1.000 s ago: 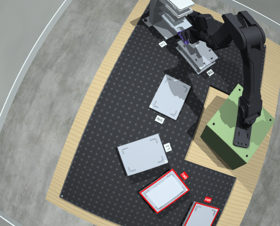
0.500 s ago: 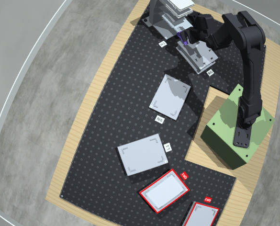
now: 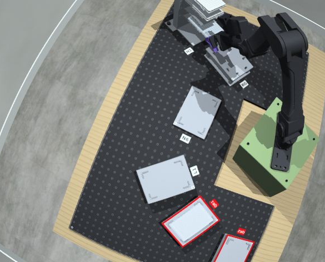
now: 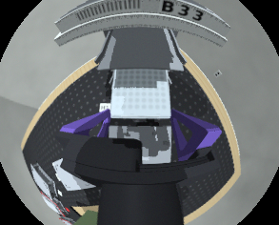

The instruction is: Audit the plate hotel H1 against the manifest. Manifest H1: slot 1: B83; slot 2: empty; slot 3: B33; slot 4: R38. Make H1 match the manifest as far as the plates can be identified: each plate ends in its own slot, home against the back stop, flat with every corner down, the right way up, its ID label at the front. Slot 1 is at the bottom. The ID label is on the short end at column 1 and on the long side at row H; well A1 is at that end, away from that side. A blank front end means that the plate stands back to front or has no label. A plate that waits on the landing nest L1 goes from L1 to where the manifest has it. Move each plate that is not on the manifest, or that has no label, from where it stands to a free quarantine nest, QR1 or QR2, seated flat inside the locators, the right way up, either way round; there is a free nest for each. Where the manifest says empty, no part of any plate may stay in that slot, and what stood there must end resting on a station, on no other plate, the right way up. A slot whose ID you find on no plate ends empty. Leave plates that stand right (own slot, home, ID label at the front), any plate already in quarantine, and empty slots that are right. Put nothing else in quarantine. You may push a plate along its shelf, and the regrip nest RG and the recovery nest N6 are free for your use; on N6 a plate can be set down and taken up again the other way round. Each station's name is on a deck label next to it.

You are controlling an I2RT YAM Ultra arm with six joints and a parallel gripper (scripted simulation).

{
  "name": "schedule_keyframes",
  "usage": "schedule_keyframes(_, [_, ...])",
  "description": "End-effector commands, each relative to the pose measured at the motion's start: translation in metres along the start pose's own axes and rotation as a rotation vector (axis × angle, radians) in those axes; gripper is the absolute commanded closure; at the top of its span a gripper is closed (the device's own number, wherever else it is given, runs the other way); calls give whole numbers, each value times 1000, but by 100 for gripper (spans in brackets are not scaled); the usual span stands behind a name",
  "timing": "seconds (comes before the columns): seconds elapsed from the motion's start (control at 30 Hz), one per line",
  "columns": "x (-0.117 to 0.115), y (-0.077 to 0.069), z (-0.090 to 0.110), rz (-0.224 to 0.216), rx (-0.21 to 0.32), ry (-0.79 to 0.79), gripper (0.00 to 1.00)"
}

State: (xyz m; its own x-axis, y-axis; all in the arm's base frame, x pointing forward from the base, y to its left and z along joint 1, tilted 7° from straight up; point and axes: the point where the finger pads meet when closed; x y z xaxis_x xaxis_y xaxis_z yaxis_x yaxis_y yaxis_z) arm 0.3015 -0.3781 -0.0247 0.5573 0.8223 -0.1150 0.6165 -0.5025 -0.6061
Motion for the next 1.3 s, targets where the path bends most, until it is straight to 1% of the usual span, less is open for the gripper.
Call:
schedule_keyframes(0.0, [-1, 0, -4, 3, -7, -2, 0])
schedule_keyframes(0.3, [-1, 0, -4, 3, -7, -2, 0])
schedule_keyframes(0.33, [-1, -13, -5, 1, 8, 2, 0])
schedule_keyframes(0.37, [-2, -14, -3, 2, 8, 3, 0])
schedule_keyframes(0.43, [-2, -17, -1, 0, 7, 2, 0])
schedule_keyframes(0.5, [-4, -19, -4, 8, -16, -4, 0])
schedule_keyframes(1.27, [1, -43, 19, 9, -16, -5, 0])
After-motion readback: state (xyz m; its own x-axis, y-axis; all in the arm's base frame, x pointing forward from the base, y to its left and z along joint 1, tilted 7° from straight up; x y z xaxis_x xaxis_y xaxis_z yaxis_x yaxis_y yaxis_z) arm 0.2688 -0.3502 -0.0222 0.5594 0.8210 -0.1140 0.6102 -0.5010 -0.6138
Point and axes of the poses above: the point where the finger pads meet when closed, its own y axis out along the fingers, its own x axis across the jaws, z = x × y, and after that the axes turned 10 degrees about -y, right-handed
